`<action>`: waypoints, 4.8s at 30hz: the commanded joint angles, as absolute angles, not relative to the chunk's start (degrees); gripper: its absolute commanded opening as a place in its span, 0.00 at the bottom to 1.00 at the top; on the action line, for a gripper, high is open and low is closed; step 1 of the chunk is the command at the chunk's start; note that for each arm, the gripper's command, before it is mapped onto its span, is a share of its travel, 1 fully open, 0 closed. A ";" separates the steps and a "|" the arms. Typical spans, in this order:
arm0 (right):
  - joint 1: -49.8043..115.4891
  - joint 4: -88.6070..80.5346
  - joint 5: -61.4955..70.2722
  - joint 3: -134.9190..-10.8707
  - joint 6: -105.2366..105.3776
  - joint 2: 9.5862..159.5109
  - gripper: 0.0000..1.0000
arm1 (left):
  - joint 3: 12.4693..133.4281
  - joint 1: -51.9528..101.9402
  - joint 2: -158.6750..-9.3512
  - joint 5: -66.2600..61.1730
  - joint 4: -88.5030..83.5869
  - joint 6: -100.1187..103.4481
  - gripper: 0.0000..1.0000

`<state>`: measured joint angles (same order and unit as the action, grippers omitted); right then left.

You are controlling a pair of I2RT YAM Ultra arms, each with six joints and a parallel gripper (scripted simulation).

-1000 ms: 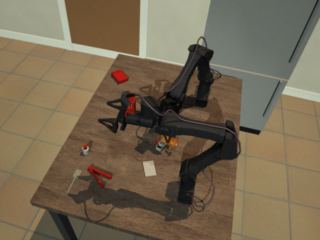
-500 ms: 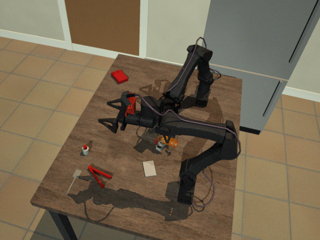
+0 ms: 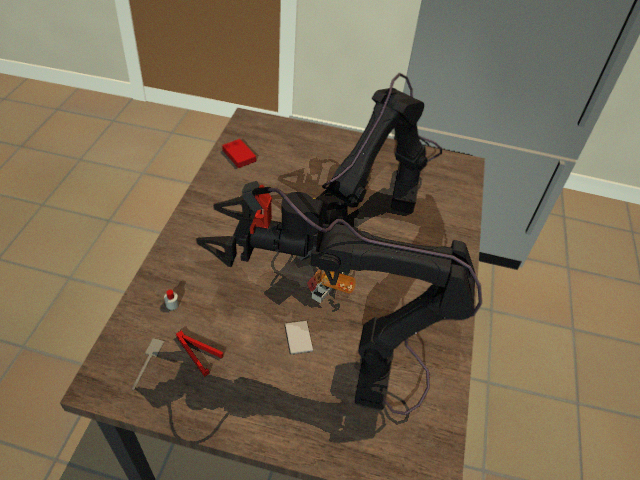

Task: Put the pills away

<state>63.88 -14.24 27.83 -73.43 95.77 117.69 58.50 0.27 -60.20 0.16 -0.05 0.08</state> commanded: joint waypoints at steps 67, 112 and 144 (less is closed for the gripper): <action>60.23 -11.32 39.19 -74.29 97.94 118.69 0.36 | 60.15 0.01 -59.81 0.02 0.22 -0.01 1.00; 63.77 -14.67 23.56 -74.71 94.44 116.20 0.36 | 60.15 0.01 -59.81 0.02 0.22 -0.01 1.00; 74.81 -18.64 0.95 -76.69 91.10 115.51 0.36 | 60.15 0.01 -59.81 0.02 0.22 -0.01 1.00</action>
<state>73.78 -18.02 4.75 -74.26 92.18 116.79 58.50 0.27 -60.20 0.16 -0.05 0.08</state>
